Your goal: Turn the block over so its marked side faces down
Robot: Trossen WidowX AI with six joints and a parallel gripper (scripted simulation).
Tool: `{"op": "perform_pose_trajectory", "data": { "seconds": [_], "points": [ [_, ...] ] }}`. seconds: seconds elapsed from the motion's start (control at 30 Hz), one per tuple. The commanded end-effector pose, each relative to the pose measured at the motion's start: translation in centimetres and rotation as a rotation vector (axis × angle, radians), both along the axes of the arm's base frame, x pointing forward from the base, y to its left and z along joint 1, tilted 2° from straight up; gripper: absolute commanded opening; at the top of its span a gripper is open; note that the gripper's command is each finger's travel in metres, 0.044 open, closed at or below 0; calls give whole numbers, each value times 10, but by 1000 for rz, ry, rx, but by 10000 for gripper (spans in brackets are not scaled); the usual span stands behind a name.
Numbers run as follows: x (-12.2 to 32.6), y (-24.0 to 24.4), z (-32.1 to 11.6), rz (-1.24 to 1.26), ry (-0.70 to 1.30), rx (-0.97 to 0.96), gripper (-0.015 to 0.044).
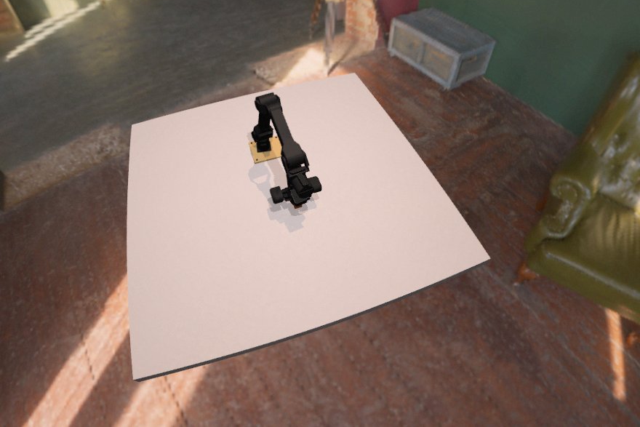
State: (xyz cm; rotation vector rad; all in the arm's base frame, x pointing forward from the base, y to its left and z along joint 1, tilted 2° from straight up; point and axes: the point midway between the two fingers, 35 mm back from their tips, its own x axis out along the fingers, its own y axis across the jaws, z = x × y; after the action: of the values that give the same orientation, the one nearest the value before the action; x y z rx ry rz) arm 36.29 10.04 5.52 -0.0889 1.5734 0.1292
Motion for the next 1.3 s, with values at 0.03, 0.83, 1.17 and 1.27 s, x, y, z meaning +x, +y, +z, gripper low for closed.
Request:
{"op": "perform_pose_trajectory", "data": {
  "seconds": [0.03, 0.83, 1.17, 1.27],
  "points": [
    [3, -1, 22, 2, -20, 0, 0],
    [5, 1, 13, 0, -299, 35, 0],
    [2, 0, 12, -6, -441, 57, 0],
    [1, 0, 12, -8, -484, 64, 0]
  ]
}}
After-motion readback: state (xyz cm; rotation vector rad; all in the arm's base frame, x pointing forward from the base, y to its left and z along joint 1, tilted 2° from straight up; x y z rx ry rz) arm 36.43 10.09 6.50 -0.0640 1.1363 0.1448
